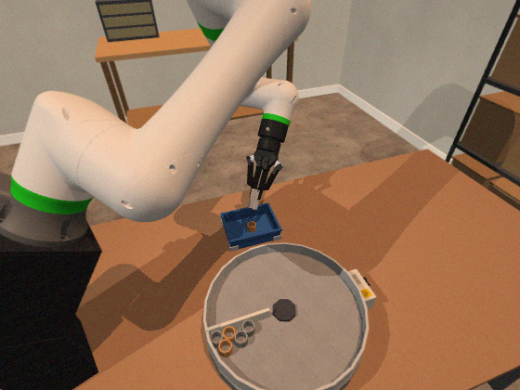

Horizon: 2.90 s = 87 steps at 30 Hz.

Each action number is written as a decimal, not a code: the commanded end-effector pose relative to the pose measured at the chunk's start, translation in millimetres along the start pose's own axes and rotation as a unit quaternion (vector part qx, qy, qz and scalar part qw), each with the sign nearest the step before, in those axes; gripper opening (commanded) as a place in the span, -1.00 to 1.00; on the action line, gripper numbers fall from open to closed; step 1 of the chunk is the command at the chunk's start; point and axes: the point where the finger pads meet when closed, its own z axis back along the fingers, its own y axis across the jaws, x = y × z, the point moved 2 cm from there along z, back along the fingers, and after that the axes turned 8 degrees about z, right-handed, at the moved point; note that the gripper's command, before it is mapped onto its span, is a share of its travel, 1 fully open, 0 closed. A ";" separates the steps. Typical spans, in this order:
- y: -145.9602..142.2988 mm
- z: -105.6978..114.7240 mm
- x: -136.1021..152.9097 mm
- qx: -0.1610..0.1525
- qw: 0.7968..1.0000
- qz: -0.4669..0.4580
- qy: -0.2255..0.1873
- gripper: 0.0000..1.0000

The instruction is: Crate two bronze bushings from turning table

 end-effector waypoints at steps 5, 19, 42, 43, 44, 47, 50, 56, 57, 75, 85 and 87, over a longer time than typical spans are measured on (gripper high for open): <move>0.0 0.2 0.1 0.000 1.000 0.000 0.000 -0.86; 0.0 0.2 0.1 0.000 1.000 0.000 0.000 -0.86; -27.2 -74.6 -94.3 0.000 1.000 0.000 0.000 -0.87; -29.5 -80.3 -101.4 0.000 1.000 0.000 0.000 -0.87; -31.5 -86.1 -108.7 0.000 1.000 0.000 0.000 -0.87; -33.5 -91.8 -116.0 0.001 1.000 0.000 0.000 -0.87; -43.1 -117.8 -148.7 0.001 1.000 0.000 0.000 -0.87; -57.6 -153.6 -192.7 0.000 1.000 0.000 0.000 -0.87; -60.0 -159.7 -200.3 0.000 1.000 0.000 0.000 -0.87; -100.3 -262.4 -327.9 -0.001 1.000 0.000 0.000 -0.87; -102.8 -272.2 -340.4 0.000 1.000 0.000 0.000 -0.87; -102.8 -272.2 -340.4 0.000 1.000 0.000 0.000 -0.87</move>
